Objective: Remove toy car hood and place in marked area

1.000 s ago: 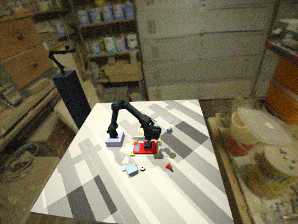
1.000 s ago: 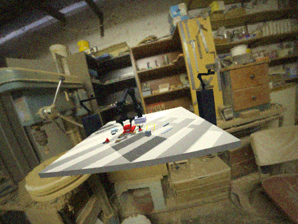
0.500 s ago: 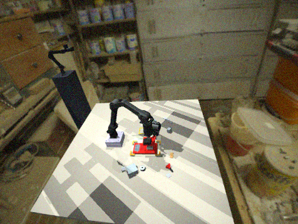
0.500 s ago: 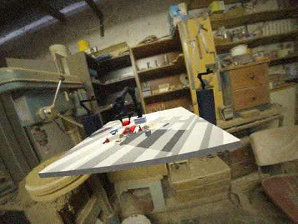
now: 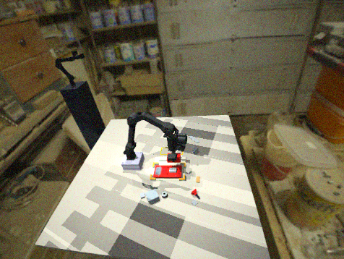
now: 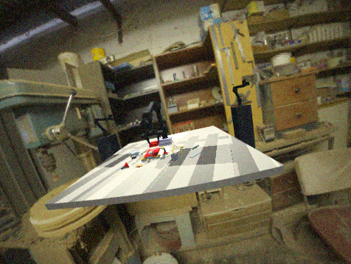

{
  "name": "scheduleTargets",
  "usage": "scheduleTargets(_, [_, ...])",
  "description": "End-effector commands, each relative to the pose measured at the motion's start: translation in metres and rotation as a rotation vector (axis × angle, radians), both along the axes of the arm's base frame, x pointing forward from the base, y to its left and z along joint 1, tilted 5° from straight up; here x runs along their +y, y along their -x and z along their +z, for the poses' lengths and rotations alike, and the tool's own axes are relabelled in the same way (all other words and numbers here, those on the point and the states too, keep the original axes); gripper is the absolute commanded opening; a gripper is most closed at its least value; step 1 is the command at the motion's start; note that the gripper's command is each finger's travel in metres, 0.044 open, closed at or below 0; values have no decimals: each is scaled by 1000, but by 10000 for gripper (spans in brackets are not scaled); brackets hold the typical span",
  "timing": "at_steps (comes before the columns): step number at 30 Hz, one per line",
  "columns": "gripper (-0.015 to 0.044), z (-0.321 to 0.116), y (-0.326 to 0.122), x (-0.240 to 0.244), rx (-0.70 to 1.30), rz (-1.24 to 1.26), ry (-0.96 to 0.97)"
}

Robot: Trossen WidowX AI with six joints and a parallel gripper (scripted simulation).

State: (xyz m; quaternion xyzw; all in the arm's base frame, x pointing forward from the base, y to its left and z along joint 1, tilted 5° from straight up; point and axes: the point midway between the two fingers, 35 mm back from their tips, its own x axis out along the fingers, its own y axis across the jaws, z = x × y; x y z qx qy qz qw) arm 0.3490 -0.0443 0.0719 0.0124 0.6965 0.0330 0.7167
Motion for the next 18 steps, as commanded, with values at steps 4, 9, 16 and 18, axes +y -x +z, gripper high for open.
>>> scheduleTargets(4, [0, 2, 3, 33, 8, -1, -4])
scheduleTargets(9, [0, 4, 5, 57, 8, 0, -6])
scheduleTargets(16, [0, 8, 11, 90, 8, 0, -9])
scheduleTargets(18, [0, 9, 13, 99, 8, 0, -10])
